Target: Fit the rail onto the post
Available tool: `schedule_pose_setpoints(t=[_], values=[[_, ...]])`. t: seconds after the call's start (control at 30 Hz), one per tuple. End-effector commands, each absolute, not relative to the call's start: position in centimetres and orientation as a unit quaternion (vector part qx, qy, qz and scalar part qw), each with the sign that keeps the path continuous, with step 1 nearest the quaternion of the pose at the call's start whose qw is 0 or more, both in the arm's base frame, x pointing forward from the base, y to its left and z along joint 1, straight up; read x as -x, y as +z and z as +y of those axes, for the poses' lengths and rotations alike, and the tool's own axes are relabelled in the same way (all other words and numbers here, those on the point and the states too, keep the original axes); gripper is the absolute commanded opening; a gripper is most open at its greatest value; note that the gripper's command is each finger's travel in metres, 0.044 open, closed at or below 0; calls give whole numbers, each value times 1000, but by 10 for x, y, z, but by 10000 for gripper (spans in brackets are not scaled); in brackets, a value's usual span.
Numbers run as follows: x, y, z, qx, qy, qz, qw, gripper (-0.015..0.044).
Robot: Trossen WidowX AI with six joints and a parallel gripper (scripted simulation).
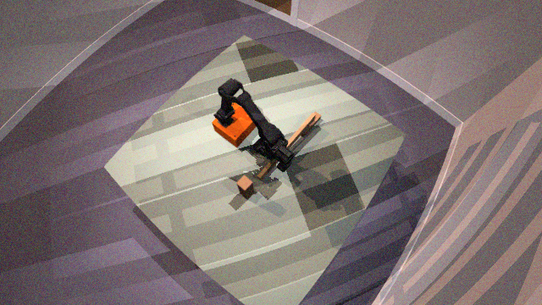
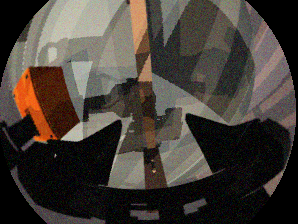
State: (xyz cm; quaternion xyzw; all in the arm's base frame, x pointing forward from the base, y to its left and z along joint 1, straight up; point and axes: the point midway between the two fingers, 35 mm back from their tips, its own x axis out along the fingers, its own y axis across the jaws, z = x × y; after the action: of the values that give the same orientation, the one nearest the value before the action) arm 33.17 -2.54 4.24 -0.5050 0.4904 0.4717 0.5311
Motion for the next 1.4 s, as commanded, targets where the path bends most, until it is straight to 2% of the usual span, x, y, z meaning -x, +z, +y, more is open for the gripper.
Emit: schedule_pose_setpoints(t=[0.0, 1.37], values=[[-327, 40, -26, 498, 483, 505, 515, 440], [-329, -21, -27, 497, 483, 505, 515, 440]])
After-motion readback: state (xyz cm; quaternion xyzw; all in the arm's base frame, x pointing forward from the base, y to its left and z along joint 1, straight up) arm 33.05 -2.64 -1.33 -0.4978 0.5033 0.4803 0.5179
